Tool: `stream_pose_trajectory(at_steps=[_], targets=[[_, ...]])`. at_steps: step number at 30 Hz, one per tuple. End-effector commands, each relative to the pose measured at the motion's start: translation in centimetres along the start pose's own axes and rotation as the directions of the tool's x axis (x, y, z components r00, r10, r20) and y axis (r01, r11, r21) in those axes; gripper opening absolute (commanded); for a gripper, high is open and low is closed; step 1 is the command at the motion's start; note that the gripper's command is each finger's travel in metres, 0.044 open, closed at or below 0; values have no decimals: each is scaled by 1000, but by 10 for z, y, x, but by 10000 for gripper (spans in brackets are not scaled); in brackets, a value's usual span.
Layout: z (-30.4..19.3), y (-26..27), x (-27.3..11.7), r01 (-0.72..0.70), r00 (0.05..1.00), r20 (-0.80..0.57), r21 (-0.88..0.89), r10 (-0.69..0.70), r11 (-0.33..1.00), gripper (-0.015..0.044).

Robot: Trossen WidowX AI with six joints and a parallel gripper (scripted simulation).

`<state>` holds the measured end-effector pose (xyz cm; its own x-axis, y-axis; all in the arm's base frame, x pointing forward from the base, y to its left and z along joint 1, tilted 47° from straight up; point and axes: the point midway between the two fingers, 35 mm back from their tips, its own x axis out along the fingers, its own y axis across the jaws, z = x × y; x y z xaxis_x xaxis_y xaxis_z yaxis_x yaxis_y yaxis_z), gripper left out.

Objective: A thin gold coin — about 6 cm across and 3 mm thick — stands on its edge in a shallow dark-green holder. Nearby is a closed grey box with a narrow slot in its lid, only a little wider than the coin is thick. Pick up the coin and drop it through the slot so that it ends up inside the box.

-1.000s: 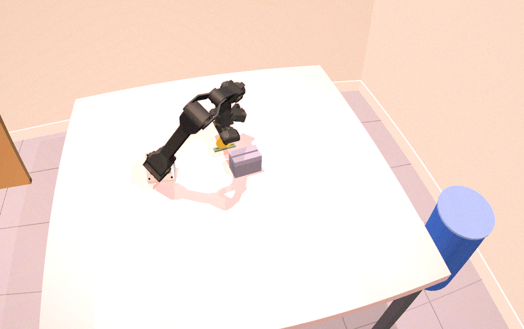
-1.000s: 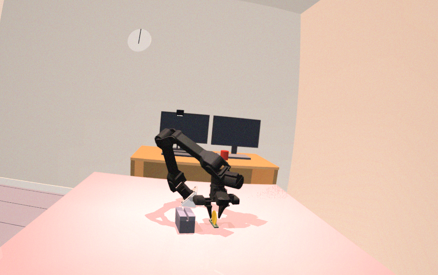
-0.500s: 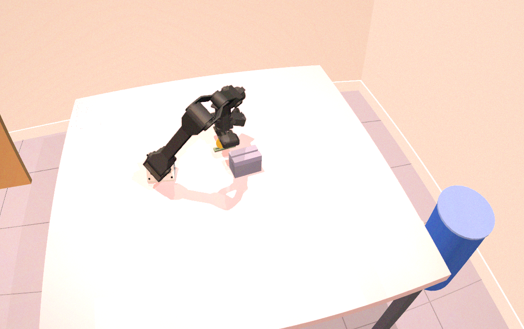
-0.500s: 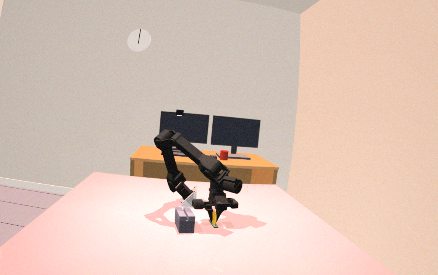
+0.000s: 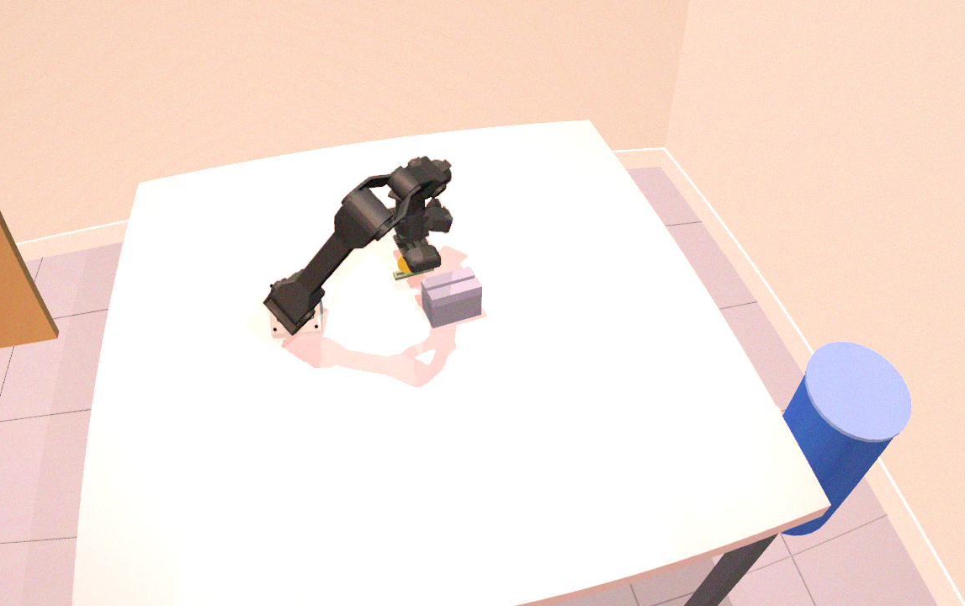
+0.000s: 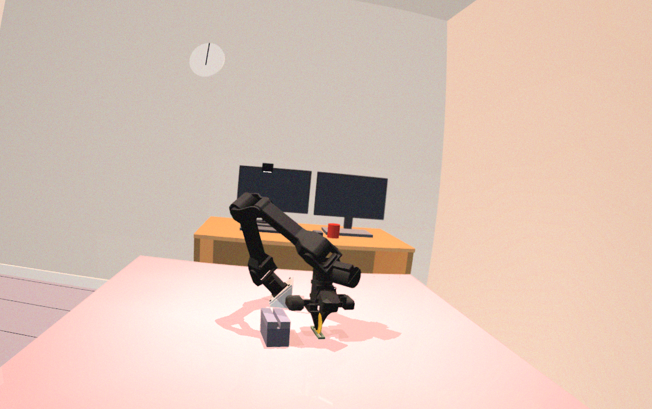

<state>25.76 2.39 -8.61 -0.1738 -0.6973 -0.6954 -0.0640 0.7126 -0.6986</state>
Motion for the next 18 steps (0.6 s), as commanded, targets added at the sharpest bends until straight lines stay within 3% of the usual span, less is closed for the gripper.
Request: stream_pose_trajectory(at_steps=[1,18], targets=[[2,1,-9,-4,1000,6,3,4,1000,0],[5,3,-51,-8,1000,7,1,8,1000,0]])
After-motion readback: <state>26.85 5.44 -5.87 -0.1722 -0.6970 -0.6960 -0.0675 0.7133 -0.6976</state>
